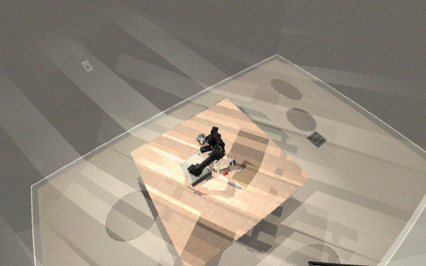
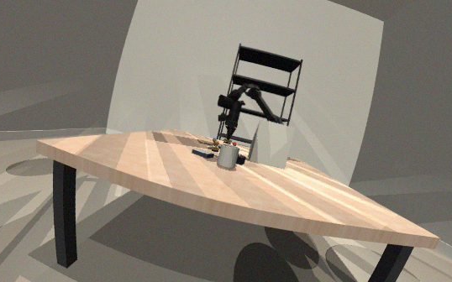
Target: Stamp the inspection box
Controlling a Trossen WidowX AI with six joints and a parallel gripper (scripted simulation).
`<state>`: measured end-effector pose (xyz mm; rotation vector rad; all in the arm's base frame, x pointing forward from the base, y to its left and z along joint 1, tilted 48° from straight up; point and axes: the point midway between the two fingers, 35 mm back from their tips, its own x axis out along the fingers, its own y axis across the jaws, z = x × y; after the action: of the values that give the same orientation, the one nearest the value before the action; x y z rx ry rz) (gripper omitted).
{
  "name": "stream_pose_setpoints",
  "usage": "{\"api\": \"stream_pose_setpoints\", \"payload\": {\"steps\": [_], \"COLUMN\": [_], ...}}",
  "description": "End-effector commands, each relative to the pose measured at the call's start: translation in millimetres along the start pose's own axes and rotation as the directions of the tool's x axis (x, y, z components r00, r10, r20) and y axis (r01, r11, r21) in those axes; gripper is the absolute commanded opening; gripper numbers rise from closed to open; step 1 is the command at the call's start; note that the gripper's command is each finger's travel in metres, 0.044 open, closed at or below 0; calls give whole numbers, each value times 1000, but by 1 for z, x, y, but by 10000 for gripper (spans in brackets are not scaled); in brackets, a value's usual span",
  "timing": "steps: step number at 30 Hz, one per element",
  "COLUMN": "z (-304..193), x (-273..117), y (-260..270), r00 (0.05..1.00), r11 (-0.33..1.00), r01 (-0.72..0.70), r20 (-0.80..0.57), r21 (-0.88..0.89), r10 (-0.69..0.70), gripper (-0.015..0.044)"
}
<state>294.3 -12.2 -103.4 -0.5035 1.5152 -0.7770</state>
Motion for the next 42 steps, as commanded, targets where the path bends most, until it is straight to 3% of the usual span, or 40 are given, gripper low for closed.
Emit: {"api": "stream_pose_setpoints", "payload": {"steps": [1,42], "z": [-14,-18], "x": [1,25], "y": [-7,-9], "r00": [1000,1000], "r11": [1000,1000], "r01": [-4,-5], "r20": [-3,-3], "r21": [4,2], "r10": [4,5], "gripper": [0,0]}}
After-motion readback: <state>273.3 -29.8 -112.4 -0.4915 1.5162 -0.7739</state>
